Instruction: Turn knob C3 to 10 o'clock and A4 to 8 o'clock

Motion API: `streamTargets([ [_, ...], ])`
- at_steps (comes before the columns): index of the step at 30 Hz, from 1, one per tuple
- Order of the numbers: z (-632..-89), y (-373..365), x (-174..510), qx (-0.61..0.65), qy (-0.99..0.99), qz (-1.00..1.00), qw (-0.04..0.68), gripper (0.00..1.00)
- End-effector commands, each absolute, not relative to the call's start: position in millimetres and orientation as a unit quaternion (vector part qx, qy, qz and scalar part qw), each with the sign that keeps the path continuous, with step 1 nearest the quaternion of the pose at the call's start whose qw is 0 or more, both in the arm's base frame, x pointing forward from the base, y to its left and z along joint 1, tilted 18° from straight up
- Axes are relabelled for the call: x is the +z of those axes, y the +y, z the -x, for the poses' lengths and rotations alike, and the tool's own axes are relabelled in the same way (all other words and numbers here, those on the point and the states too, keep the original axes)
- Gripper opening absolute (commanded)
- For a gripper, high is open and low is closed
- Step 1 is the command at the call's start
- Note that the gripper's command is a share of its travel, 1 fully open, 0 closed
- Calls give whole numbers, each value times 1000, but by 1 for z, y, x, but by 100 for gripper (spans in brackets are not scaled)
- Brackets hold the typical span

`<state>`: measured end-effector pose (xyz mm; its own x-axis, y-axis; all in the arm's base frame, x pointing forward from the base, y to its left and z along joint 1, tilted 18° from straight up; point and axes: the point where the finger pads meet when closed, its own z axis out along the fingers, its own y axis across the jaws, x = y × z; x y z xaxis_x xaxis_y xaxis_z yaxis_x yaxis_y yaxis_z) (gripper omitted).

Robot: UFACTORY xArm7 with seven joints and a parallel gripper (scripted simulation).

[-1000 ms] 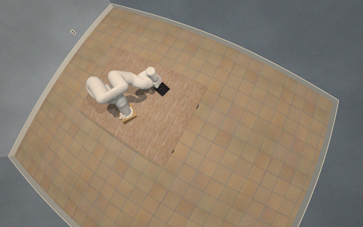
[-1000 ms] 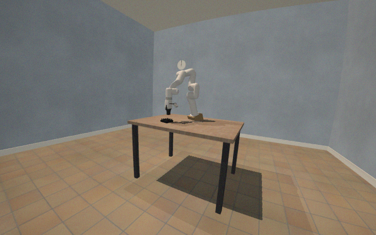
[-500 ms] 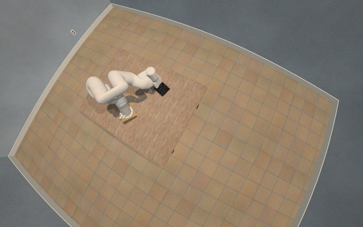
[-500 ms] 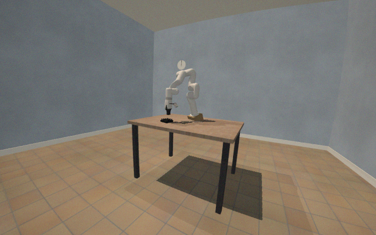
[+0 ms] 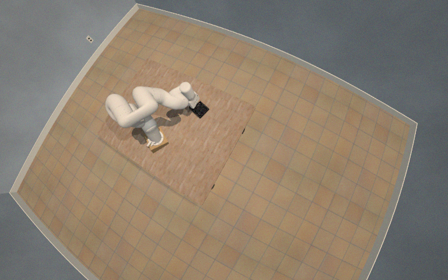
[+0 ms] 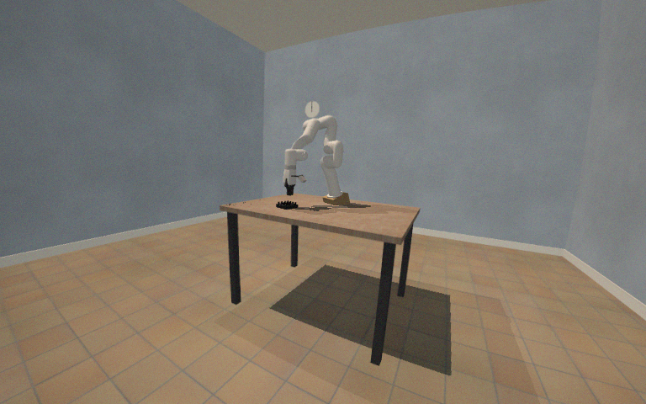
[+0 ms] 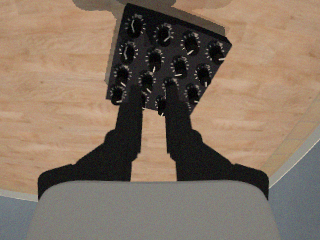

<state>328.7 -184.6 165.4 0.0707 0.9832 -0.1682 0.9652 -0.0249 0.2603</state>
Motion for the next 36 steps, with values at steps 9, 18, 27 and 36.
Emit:
streamTargets([
  [9, -330, -185, 166, 30, 681, -715, 156, 19],
  [18, -331, -186, 161, 30, 681, -715, 156, 19],
  [27, -333, -187, 154, 30, 681, -715, 156, 19],
  [36, -336, -189, 143, 30, 681, -715, 156, 19],
])
